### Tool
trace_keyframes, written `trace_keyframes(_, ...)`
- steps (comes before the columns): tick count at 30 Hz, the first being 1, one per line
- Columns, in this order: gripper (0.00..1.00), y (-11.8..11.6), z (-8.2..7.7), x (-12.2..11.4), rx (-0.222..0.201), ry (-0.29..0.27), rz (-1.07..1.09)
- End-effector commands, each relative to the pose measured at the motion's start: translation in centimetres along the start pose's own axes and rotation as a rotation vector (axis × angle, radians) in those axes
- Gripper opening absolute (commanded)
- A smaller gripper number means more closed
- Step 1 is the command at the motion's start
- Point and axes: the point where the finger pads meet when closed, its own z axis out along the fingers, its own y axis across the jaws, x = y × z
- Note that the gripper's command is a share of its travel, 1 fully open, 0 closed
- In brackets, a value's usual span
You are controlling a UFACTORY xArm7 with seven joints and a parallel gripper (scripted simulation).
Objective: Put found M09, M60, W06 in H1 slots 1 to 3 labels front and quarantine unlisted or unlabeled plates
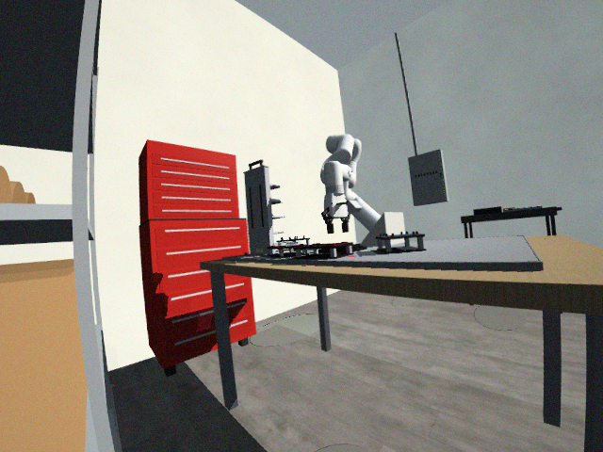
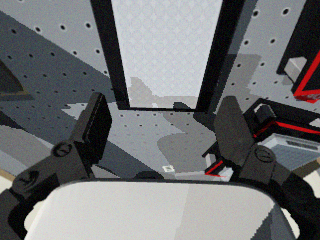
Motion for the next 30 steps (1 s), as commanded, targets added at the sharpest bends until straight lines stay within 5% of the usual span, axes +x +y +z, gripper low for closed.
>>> trace_keyframes(1, 1.00, 0.1, 0.6, 0.1, -0.003, 0.002, 0.000)
trace_keyframes(19, 1.00, 0.1, 3.3, 0.1, -0.003, 0.002, 0.000)
trace_keyframes(30, 1.00, 0.1, 3.3, 0.1, -0.003, 0.002, 0.000)
